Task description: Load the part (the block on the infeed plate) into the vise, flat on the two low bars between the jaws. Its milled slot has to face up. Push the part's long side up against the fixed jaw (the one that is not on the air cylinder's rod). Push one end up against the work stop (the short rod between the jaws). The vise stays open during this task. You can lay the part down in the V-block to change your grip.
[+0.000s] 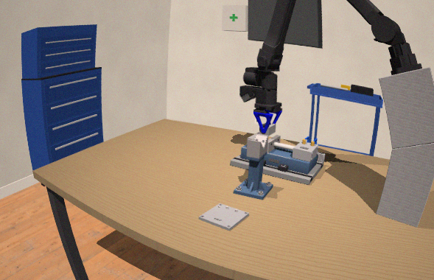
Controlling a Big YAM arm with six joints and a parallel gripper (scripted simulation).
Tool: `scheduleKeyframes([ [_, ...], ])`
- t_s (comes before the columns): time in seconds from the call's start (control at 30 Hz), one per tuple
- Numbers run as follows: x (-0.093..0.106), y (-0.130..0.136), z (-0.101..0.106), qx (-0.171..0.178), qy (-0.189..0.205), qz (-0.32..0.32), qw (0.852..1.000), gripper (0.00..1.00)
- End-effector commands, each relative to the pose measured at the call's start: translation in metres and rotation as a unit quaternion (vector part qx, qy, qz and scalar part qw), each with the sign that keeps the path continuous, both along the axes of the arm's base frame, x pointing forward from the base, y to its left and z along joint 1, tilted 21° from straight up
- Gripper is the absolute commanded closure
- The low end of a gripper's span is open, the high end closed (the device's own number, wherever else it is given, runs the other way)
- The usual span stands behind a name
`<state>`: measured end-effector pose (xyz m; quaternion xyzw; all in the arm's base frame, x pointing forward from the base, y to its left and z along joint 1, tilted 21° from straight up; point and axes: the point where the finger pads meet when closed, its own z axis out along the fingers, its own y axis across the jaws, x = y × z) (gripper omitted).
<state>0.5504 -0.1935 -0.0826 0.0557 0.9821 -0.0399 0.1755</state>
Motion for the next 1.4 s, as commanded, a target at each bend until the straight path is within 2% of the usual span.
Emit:
scheduleKeyframes([
  [0.0,0.0196,0.0007,0.0088,-0.007,-0.02,0.001,1.0,1.0],
  [0.1,0.0231,-0.0006,0.0171,-0.01,-0.028,0.001,1.0,1.0],
  [0.33,0.0207,0.0003,0.0074,-0.008,-0.021,0.001,1.0,1.0],
  [0.47,0.0226,-0.0003,0.0124,-0.009,-0.025,0.001,1.0,1.0],
  [1.37,0.0224,-0.0003,0.0118,-0.009,-0.025,0.001,1.0,1.0],
])
